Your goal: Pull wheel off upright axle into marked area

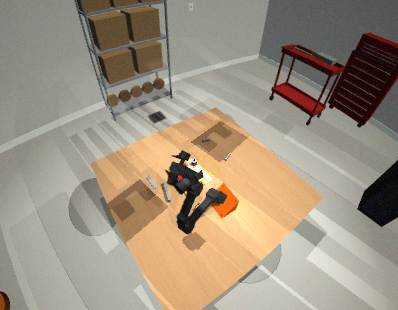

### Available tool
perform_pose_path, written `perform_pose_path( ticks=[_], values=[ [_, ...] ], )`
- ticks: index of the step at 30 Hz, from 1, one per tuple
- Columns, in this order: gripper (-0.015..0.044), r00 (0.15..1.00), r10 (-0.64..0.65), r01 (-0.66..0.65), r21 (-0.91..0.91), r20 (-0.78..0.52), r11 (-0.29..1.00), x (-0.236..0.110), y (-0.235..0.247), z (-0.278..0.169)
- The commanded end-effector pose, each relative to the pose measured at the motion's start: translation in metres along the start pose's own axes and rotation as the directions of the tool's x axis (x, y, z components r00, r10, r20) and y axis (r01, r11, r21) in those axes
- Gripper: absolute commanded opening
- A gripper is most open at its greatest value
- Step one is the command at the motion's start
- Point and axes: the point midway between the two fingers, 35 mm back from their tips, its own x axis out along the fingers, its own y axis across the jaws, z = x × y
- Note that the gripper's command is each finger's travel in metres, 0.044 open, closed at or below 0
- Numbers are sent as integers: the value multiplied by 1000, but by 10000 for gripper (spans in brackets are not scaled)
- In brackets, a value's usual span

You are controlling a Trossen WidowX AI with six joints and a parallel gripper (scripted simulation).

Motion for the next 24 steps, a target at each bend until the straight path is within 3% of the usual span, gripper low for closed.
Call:
perform_pose_path(
  ticks=[1, 4, 13, 24],
  values=[
    [374, 1000, 1, -1, 4, 2, 1000, 0, -1, 1],
    [300, 1000, 7, -9, 66, 25, 998, 6, -19, 7],
    [300, 998, 25, -38, 285, 50, 958, 41, -71, 11],
    [300, 998, -36, 53, 389, -52, 920, 81, -131, -24]
  ],
)
